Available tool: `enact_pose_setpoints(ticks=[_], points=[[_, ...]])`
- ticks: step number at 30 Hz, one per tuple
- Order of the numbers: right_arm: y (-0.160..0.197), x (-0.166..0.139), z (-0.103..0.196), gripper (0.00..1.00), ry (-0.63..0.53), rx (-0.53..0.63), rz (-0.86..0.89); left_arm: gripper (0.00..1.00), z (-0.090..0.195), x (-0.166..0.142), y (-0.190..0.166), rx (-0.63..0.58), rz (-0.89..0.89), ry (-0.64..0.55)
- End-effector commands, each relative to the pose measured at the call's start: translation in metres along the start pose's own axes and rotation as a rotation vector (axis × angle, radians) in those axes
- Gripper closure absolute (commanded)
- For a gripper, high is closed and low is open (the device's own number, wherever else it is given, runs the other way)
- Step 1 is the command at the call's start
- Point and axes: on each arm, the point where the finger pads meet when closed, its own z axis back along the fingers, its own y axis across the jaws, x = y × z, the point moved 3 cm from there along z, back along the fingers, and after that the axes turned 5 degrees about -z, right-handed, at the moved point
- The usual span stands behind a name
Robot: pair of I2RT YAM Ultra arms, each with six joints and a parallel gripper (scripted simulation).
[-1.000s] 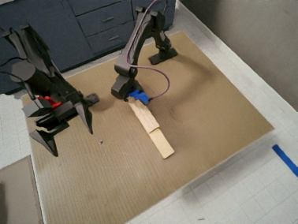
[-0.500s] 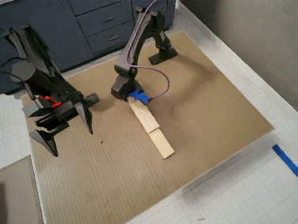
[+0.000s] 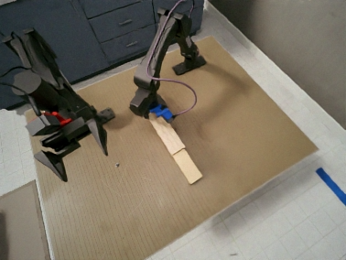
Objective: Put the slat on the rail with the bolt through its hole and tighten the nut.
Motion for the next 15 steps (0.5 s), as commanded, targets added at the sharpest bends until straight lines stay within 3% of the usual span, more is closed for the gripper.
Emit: enact_pose_setpoints(ticks=[1, 15], points=[[-0.0013, 0.0028, 0.0003, 0.0, -0.007, -0.007, 0.006, 0.28, -0.0025, 0.004, -0.0002, -0.007, 0.001, -0.016], [-0.0013, 0.0028, 0.0003, 0.0, -0.007, -0.007, 0.006, 0.28, -0.0112, 0.0039, 0.0003, -0.007, 0.001, -0.016]])
